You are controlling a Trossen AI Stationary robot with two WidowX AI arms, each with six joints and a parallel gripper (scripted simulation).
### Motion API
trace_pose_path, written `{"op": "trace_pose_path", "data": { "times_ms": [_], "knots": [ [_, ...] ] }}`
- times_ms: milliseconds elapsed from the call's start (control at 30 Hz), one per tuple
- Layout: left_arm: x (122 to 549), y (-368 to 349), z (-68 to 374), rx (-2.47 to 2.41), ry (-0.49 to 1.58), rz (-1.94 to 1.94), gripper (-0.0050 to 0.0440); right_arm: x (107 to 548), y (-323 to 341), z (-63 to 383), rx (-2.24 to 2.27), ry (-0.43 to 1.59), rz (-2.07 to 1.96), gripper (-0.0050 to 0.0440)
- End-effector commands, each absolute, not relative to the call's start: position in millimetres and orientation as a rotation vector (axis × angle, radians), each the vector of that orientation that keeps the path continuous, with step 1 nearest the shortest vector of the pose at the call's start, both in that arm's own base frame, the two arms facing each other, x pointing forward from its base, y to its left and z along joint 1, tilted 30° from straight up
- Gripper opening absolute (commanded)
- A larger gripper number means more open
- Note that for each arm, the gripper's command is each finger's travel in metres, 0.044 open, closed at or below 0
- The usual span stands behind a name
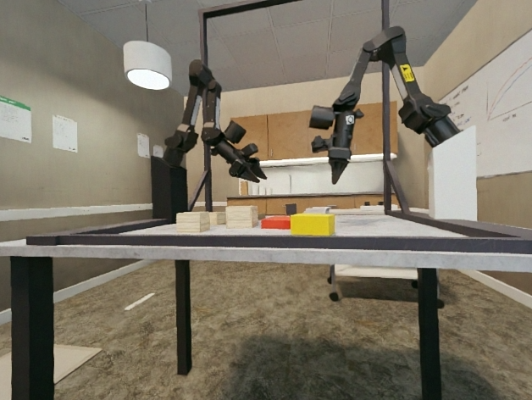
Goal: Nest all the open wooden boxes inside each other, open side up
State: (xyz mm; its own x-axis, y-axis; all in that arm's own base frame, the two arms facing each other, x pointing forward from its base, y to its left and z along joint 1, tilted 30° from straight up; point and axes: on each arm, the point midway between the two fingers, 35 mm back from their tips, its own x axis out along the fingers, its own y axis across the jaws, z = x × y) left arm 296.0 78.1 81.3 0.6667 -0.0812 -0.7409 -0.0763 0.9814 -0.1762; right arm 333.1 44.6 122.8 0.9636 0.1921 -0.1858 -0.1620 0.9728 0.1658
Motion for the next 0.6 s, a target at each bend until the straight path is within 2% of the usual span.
{"op": "trace_pose_path", "data": {
  "times_ms": [0,200,400,567],
  "knots": [
    [290,69,101,-0.090,0.896,-0.001,0.0400,329,26,104,0.087,0.232,0.085,0.0400],
    [268,57,102,-0.016,1.009,-0.014,0.0400,323,11,88,0.026,0.270,0.007,0.0400],
    [268,57,102,-0.013,1.011,-0.015,0.0400,323,10,87,0.024,0.272,0.005,0.0400],
    [266,57,97,-0.026,1.027,-0.016,0.0400,330,5,86,-0.001,0.295,0.004,0.0280]
  ]
}}
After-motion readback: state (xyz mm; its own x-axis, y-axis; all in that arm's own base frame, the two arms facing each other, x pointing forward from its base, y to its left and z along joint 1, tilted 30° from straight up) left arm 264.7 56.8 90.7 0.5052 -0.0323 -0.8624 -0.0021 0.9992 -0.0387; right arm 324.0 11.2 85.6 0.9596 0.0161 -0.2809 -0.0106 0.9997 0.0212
